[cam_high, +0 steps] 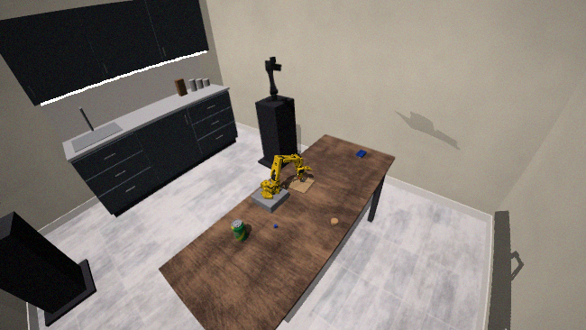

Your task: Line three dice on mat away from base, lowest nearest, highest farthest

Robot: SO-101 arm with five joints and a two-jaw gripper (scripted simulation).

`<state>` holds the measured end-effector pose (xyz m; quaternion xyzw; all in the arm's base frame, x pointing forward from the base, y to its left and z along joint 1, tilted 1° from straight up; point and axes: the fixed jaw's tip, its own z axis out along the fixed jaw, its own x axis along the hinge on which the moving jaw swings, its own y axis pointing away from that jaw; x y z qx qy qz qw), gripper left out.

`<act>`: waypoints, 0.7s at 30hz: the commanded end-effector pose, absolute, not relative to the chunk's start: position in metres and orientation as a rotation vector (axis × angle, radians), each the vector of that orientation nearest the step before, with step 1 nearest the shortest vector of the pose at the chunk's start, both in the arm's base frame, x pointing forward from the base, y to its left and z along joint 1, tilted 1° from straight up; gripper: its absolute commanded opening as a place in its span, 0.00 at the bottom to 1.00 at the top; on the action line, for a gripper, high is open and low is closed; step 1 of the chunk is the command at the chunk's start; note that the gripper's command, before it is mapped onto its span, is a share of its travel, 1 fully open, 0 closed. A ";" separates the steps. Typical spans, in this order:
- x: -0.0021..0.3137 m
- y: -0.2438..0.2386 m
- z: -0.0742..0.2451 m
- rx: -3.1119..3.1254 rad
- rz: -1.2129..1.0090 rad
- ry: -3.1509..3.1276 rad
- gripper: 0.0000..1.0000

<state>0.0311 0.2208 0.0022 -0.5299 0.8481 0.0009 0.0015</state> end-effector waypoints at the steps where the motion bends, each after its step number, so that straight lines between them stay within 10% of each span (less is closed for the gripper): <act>1: 0.030 0.222 0.005 -1.681 0.024 2.638 0.00; 21: 0.030 0.222 0.000 -1.681 0.024 2.638 0.00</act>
